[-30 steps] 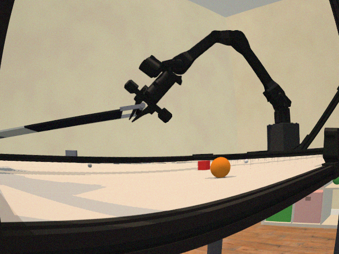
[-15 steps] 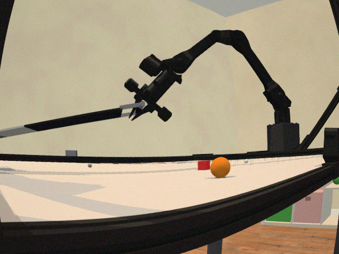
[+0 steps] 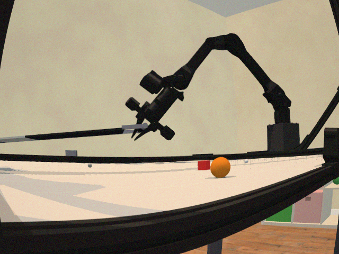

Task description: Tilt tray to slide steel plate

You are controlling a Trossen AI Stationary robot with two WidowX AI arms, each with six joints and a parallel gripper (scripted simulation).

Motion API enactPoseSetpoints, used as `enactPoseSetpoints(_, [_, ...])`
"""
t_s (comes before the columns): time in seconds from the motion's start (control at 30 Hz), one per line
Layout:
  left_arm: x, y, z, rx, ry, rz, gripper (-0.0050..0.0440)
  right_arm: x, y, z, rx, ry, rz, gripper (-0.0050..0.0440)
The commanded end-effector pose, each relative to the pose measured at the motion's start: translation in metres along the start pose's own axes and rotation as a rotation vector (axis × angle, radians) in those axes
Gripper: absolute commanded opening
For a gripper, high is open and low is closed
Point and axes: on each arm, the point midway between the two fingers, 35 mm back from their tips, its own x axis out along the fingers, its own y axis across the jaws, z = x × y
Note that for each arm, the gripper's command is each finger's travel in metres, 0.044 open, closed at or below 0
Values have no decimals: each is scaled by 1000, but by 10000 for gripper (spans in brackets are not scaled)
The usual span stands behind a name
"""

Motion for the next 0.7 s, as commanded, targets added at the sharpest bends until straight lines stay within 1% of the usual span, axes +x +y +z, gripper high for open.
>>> enactPoseSetpoints(0.0, [0, 0, 0, 0, -1, -2, 440, 3, -12, 1, 0, -3, -62, 0])
enactPoseSetpoints(0.37, [0, 0, 0, 0, -1, -2, 440, -14, 4, 1, 0, -3, -53, 0])
enactPoseSetpoints(0.67, [0, 0, 0, 0, -1, -2, 440, -19, 9, 1, 0, -3, -46, 0])
